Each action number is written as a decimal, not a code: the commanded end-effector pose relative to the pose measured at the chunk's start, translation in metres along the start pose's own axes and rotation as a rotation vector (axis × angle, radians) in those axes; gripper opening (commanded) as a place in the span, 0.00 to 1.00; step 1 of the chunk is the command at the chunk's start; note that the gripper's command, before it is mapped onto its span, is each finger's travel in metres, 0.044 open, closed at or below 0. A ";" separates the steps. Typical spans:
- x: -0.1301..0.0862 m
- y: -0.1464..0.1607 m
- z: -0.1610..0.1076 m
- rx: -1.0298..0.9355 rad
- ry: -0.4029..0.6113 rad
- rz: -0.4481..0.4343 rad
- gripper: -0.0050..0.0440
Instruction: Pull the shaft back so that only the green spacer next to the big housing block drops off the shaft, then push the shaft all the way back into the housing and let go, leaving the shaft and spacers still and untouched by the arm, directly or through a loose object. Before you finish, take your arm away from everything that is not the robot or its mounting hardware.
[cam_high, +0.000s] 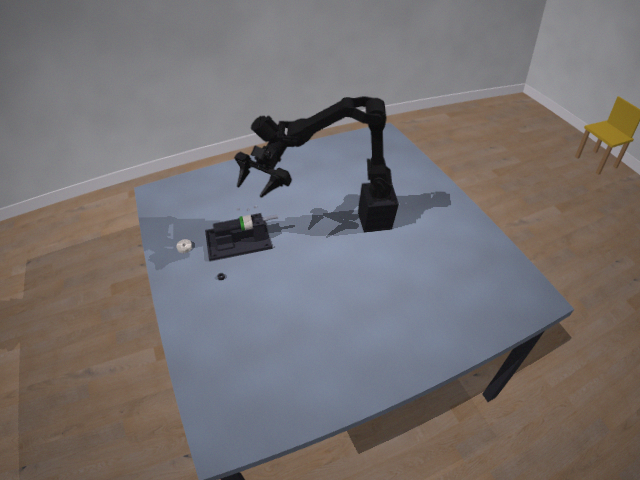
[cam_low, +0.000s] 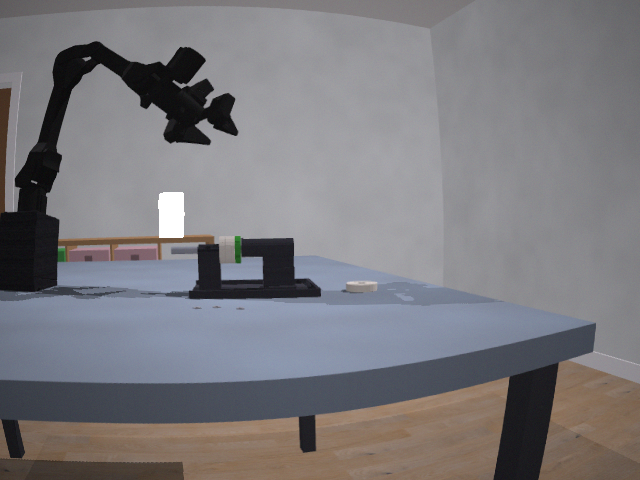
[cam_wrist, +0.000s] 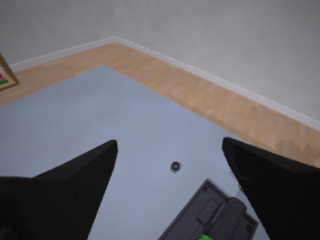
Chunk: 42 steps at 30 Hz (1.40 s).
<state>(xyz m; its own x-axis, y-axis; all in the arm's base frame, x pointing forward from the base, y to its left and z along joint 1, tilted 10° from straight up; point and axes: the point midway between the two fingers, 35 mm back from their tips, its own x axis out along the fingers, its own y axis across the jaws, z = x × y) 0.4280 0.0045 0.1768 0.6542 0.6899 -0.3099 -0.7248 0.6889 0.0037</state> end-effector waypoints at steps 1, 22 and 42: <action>0.000 0.000 0.000 0.000 0.000 0.000 0.92; 0.011 -0.031 -0.041 0.244 0.232 -0.126 1.00; -0.033 -0.022 -0.154 0.769 1.063 -0.359 1.00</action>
<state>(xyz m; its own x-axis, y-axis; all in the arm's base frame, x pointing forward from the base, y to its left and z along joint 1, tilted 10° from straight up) 0.4058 -0.0632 0.0504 0.1787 0.2262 -0.9575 -0.0743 0.9735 0.2161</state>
